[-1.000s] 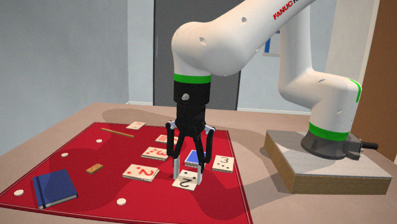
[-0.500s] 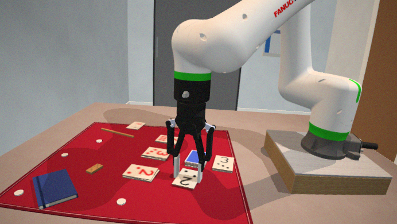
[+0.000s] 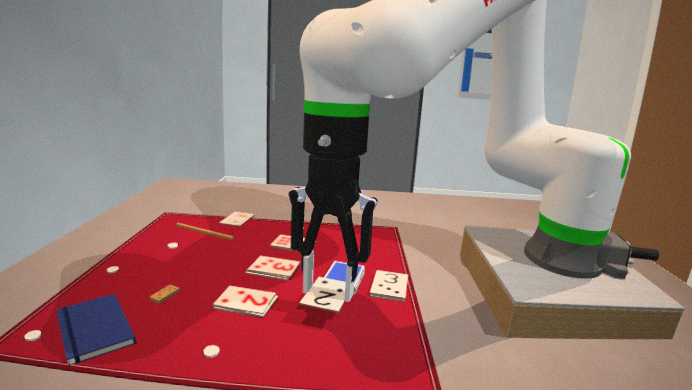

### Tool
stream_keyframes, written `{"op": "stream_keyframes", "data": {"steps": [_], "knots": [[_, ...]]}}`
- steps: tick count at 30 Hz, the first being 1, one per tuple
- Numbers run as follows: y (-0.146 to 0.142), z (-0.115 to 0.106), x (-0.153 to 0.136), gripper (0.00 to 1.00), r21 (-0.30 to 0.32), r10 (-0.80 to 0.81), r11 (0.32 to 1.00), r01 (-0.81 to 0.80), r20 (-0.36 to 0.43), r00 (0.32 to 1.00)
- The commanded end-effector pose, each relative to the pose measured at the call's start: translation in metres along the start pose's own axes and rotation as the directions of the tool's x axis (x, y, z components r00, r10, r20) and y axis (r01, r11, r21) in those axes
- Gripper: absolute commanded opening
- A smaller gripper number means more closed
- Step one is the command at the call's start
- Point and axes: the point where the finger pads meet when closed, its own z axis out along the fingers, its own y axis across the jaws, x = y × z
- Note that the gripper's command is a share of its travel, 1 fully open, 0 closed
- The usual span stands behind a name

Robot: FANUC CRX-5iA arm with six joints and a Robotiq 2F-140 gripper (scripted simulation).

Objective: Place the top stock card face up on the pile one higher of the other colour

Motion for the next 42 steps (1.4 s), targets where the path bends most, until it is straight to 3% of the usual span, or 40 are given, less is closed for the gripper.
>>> {"op": "stream_keyframes", "data": {"steps": [1,17,29,38,42], "knots": [[0.0,-0.002,0.0,0.41,0.0,0.0,1.0,0.0,0.0,1.0],[-0.003,-0.002,0.002,0.41,0.0,0.025,1.0,-0.025,0.0,1.0],[-0.026,-0.003,0.019,0.41,0.0,0.257,0.966,-0.257,0.0,0.966],[-0.061,-0.005,0.044,0.41,0.0,0.575,0.818,-0.575,0.0,0.818],[-0.081,-0.006,0.058,0.41,0.0,0.721,0.692,-0.721,0.0,0.692]]}}
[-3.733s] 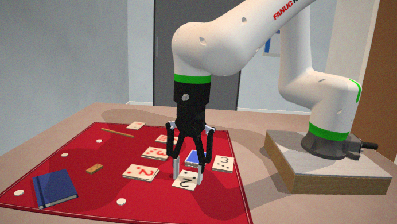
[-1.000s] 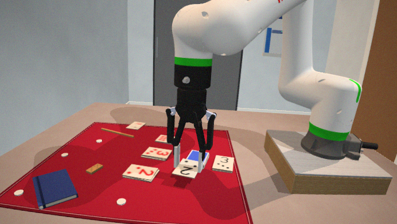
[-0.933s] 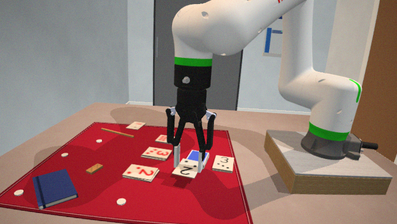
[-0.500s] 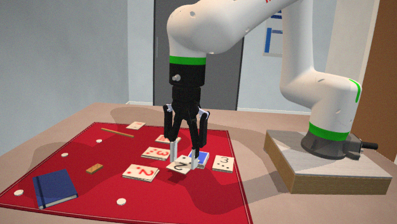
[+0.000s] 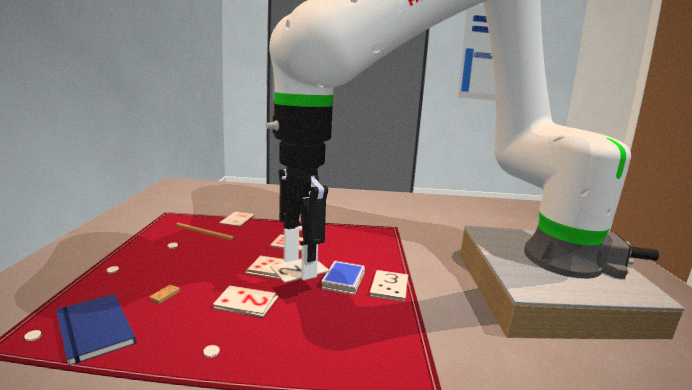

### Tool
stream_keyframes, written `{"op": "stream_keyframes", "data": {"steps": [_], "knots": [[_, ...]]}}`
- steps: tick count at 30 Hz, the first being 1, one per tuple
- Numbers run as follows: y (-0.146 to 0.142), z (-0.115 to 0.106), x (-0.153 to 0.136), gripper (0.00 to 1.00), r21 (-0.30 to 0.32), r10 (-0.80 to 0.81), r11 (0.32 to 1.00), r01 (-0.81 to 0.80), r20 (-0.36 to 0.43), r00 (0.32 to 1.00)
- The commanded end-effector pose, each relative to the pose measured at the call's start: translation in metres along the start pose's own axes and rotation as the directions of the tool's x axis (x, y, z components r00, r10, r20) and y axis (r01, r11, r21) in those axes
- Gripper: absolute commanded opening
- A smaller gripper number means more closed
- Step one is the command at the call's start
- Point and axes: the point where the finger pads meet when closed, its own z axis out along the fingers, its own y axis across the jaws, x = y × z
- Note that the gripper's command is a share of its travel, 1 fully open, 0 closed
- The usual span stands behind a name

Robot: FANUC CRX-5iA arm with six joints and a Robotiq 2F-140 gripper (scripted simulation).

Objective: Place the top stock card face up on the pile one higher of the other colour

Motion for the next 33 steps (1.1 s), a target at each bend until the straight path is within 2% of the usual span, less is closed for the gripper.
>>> {"op": "stream_keyframes", "data": {"steps": [1,2,4,7,17,26,33], "knots": [[-0.012,-0.001,-0.001,0.41,0.0,0.098,0.995,-0.098,0.0,0.995],[-0.018,-0.001,-0.002,0.41,0.0,0.146,0.989,-0.146,0.0,0.989],[-0.018,-0.001,-0.002,0.41,0.0,0.146,0.989,-0.146,0.0,0.989],[-0.036,-0.002,-0.003,0.41,0.0,0.285,0.959,-0.285,0.0,0.959],[-0.08,-0.004,-0.007,0.41,0.0,0.604,0.797,-0.604,0.001,0.797],[-0.093,-0.004,-0.008,0.41,0.0,0.685,0.728,-0.685,0.001,0.728],[-0.095,-0.004,-0.008,0.41,0.0,0.696,0.718,-0.696,0.001,0.718]]}}
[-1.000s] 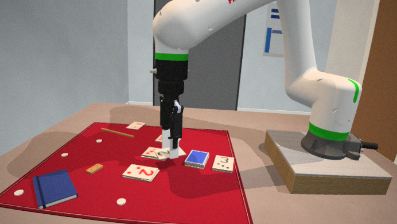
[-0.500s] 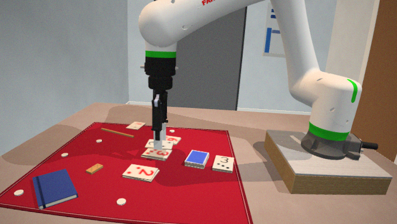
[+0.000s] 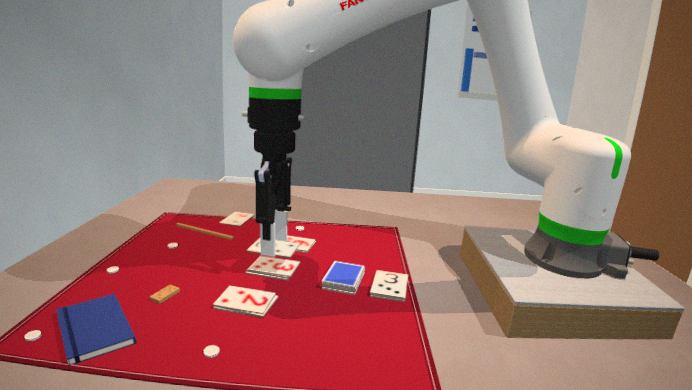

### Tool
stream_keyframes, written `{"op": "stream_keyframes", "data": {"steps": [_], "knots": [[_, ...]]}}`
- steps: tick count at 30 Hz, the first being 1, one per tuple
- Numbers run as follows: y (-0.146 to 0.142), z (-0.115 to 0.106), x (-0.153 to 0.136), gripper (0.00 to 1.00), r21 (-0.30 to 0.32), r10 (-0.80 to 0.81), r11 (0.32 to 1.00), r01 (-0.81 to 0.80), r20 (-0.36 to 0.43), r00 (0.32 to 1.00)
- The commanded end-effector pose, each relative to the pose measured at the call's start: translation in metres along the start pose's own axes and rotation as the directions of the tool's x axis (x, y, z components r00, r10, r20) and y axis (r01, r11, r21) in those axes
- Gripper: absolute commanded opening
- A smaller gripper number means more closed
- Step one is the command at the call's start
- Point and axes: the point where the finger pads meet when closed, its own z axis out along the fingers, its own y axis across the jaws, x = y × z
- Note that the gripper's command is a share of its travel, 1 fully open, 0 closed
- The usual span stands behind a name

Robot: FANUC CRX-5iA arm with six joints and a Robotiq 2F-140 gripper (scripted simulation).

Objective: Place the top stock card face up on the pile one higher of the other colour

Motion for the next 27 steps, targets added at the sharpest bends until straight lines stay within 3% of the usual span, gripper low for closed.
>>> {"op": "stream_keyframes", "data": {"steps": [1,27], "knots": [[0.0,0.0,0.0,0.41,0.0,0.002,1.0,-0.002,0.0,1.0],[0.0,0.013,0.0,0.41,0.0,0.002,1.0,-0.002,0.0,1.0]]}}
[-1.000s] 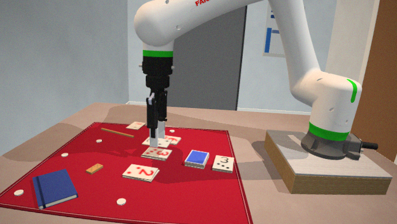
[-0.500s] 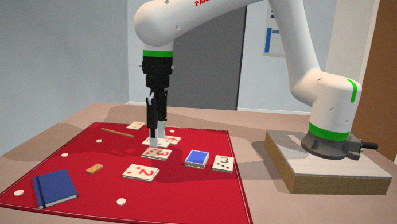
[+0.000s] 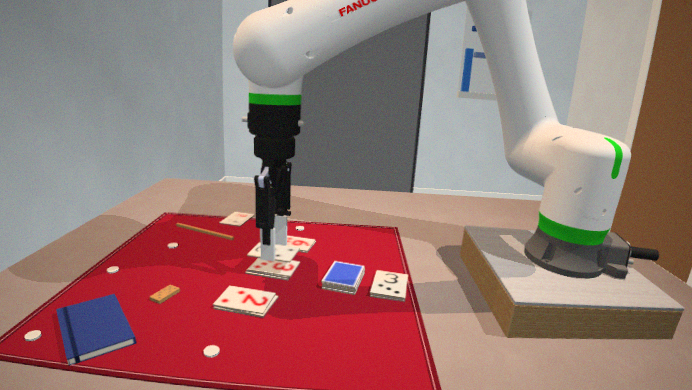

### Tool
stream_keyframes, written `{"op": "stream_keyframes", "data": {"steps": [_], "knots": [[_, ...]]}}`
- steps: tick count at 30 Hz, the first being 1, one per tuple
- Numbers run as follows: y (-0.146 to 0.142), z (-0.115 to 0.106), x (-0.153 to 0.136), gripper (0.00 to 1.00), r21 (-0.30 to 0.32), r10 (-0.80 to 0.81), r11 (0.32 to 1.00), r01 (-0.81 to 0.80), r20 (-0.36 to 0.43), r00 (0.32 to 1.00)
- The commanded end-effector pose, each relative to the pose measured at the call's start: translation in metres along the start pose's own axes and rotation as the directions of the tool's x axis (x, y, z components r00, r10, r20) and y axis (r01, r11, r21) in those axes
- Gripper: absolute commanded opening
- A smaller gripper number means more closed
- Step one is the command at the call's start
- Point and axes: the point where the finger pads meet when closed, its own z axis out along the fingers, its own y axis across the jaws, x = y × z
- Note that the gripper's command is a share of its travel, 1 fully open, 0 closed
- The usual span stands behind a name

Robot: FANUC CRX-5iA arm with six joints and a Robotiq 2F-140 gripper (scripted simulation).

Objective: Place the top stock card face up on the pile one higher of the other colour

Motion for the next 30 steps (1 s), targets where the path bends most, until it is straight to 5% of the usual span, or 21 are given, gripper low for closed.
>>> {"op": "stream_keyframes", "data": {"steps": [1,30], "knots": [[0.0,0.005,0.0,0.41,0.0,0.0,1.0,0.0,0.0,1.0],[0.0,0.022,0.0,0.41,0.0,0.0,1.0,0.0,0.0,1.0]]}}
